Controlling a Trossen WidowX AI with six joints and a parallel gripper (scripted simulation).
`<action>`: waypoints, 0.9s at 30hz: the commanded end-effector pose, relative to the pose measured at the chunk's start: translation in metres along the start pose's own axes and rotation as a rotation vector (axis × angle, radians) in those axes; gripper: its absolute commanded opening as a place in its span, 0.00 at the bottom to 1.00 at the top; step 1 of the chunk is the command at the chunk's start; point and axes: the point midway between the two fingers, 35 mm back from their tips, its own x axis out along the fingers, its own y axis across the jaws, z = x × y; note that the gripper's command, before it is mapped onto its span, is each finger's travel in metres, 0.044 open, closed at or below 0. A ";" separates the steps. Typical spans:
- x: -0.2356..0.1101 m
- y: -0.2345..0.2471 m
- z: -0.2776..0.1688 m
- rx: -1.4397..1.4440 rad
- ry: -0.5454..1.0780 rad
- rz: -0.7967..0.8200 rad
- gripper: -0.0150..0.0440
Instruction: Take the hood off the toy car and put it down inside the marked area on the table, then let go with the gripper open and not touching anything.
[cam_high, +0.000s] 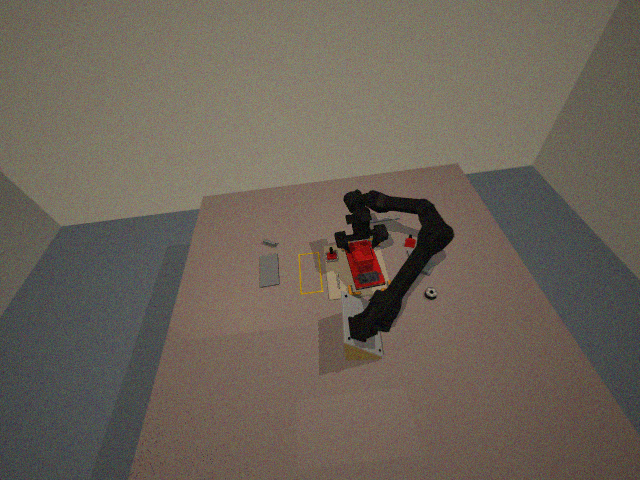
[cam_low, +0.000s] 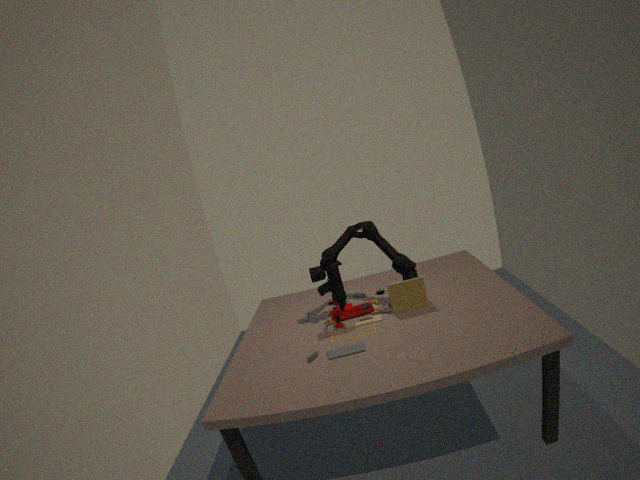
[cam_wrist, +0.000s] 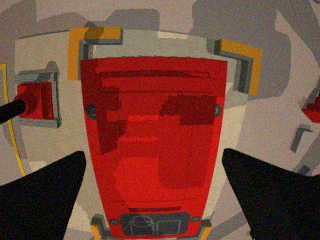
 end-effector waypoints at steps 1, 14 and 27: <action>0.002 -0.001 0.000 -0.003 0.000 -0.005 1.00; 0.009 -0.001 0.000 -0.003 0.000 -0.006 1.00; 0.015 -0.001 0.000 -0.003 0.000 -0.006 1.00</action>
